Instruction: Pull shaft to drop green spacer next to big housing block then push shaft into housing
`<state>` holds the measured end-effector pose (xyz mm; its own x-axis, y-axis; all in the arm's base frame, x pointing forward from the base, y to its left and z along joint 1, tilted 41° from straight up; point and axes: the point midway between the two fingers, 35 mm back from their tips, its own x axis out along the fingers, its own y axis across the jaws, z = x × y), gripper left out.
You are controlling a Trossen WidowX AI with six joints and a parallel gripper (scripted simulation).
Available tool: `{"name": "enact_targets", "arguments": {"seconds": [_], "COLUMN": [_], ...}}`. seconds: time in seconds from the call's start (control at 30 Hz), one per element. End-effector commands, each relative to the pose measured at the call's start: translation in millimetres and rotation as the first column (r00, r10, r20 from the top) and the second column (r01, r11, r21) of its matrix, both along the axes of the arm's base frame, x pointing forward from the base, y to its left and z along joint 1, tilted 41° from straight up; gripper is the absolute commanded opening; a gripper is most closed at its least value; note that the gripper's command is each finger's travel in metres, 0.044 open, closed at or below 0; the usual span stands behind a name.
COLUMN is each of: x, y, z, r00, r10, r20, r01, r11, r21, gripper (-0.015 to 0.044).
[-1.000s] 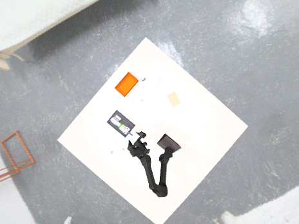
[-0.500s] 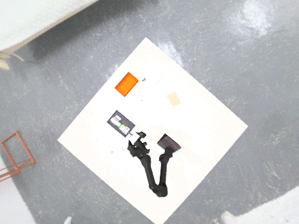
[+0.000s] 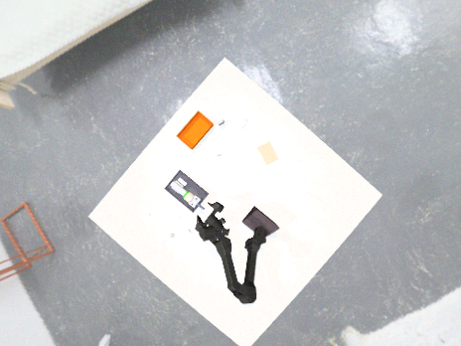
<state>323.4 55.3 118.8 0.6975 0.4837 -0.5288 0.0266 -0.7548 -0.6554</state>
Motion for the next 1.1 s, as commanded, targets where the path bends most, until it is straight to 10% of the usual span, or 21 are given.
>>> {"name": "enact_targets", "arguments": {"seconds": [0.0,1.07], "x": [6.7,23.3], "y": [2.5,14.8], "z": [-1.9,-13.6], "r00": [1.000,1.000], "r10": [-0.005,-0.005], "r20": [0.002,0.003], "r01": [0.005,0.005], "r11": [1.000,1.000], "r21": [-0.001,0.001], "gripper": [0.0440,0.0440]}}
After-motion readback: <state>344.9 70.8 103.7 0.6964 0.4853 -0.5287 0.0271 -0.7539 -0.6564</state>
